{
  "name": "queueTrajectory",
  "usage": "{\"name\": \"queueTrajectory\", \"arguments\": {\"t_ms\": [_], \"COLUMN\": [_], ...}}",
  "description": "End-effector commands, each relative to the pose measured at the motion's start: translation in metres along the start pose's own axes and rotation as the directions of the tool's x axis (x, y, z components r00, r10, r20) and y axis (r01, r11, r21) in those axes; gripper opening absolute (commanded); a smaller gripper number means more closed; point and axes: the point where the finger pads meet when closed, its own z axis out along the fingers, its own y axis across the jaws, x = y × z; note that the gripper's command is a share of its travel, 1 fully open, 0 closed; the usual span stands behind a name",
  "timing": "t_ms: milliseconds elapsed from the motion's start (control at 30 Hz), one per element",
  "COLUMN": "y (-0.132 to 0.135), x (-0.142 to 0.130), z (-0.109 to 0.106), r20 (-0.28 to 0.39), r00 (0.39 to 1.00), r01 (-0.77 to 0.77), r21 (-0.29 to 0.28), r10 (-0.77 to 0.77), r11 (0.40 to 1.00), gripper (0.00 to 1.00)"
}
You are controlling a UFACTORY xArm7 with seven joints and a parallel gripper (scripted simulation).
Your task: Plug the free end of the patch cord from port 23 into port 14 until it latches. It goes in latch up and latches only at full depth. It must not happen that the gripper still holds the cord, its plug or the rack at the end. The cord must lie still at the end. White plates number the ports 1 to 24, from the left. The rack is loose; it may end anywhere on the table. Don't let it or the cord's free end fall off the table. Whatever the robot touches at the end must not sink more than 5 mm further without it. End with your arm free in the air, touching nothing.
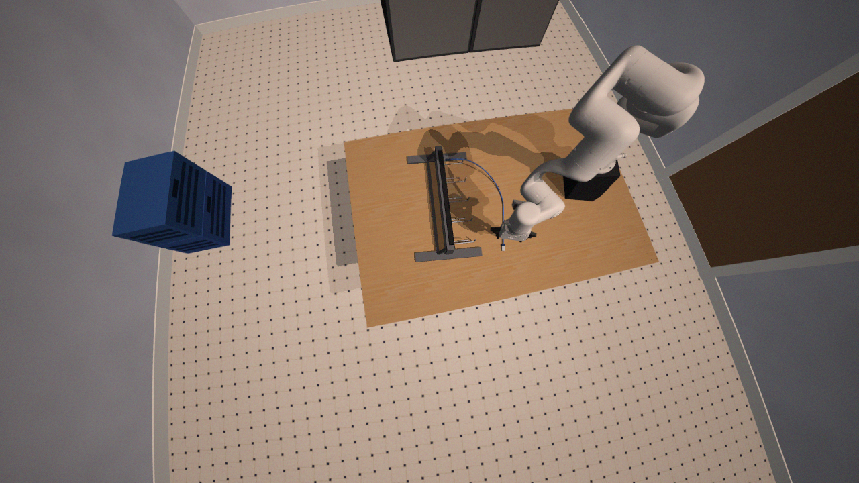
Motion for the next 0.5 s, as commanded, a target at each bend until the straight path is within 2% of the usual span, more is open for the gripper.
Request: {"name": "queueTrajectory", "arguments": {"t_ms": [0, 167, 467], "y": [0.001, 0.006, 0.007], "x": [-0.001, 0.0, 0.0], "z": [0.011, 0.023, 0.025], "r20": [0.017, 0.026, 0.028], "r00": [0.999, 0.996, 0.995], "r01": [0.036, 0.083, 0.092], "r21": [0.071, 0.13, 0.139], "r10": [-0.037, -0.087, -0.096], "r11": [0.997, 0.988, 0.986], "gripper": [1.0, 1.0, 1.0]}}
